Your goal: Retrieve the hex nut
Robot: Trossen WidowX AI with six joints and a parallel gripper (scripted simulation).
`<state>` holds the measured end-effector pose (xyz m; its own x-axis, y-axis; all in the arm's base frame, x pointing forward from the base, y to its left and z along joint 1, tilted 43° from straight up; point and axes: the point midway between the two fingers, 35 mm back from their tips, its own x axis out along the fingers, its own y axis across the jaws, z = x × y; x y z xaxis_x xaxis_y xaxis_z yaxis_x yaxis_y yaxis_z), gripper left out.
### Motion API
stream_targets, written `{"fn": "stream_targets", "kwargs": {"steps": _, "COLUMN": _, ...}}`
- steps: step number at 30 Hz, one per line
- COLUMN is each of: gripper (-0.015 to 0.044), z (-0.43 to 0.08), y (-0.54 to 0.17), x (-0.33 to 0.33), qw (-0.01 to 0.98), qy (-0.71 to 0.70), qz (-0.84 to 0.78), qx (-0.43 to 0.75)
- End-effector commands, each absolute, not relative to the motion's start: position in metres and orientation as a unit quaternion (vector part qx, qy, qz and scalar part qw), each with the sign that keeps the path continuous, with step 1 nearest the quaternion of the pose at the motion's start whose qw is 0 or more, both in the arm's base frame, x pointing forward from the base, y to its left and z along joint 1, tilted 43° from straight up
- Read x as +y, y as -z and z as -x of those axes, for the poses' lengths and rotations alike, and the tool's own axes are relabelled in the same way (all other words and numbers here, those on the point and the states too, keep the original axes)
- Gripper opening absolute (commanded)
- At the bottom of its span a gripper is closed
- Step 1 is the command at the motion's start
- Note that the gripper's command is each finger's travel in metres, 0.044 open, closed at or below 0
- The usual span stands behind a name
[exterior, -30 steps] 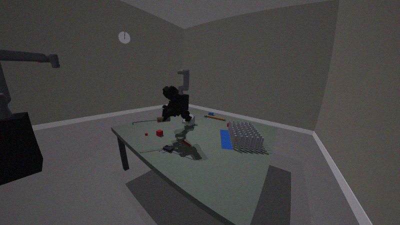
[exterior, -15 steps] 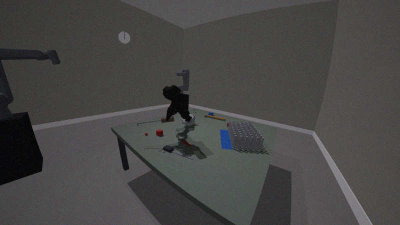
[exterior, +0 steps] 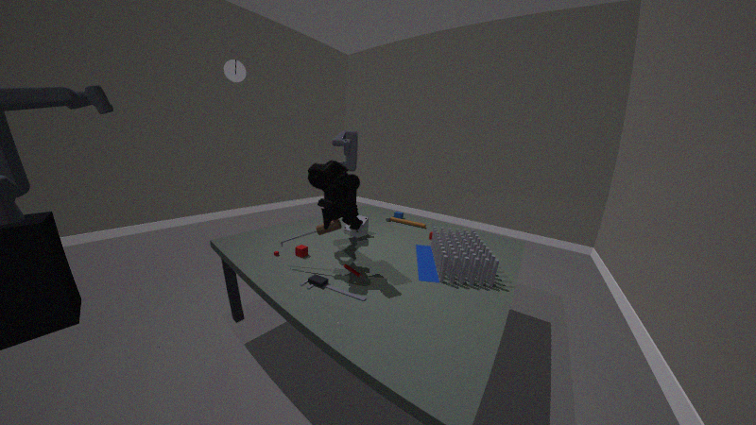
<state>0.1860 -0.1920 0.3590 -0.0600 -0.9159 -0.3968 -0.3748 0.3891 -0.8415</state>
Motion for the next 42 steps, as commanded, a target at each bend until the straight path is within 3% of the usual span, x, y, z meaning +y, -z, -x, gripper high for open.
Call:
{"fn": "stream_targets", "kwargs": {"steps": 1, "gripper": 0.0000, "z": -0.194, "y": -0.352, "x": -0.185, "qw": 0.542, "qy": 0.312, "qz": 0.444, "qx": 0.641}}
{"fn": "stream_targets", "kwargs": {"steps": 22, "gripper": 0.0000, "z": -0.234, "y": -0.325, "x": -0.151, "qw": 0.715, "qy": 0.407, "qz": 0.265, "qx": 0.503}}
{"fn": "stream_targets", "kwargs": {"steps": 42, "gripper": 0.0000, "z": -0.258, "y": -0.296, "x": -0.119, "qw": 0.800, "qy": 0.475, "qz": 0.000, "qx": 0.365}}
